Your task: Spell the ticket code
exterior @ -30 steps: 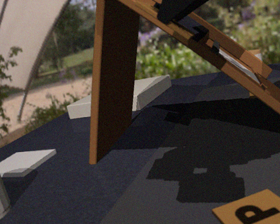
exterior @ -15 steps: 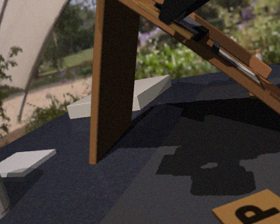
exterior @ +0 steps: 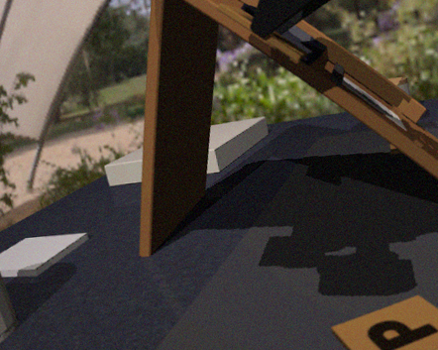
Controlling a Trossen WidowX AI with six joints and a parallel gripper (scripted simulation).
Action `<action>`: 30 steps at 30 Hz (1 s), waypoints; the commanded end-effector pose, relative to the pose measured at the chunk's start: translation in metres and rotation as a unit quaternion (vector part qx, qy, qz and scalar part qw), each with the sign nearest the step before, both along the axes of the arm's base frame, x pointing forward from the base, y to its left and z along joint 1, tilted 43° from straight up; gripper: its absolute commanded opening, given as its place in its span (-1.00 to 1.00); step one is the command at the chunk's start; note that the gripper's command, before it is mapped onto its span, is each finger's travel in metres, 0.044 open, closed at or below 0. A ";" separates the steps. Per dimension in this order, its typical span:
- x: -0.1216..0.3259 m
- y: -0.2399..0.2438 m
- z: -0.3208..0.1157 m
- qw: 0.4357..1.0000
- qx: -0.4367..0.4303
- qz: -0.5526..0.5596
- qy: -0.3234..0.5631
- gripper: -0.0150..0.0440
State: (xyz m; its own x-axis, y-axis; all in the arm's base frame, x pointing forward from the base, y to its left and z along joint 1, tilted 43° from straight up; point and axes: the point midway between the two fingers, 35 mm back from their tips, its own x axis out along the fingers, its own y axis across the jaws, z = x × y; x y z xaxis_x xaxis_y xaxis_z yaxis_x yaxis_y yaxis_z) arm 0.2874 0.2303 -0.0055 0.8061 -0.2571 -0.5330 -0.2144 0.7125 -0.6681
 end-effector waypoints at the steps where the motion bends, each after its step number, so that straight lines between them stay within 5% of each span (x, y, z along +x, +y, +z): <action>1: 0.001 -0.001 0.002 1.000 0.000 0.002 0.000 -0.49; 30: 0.004 -0.011 0.011 1.000 0.000 0.002 0.000 -0.49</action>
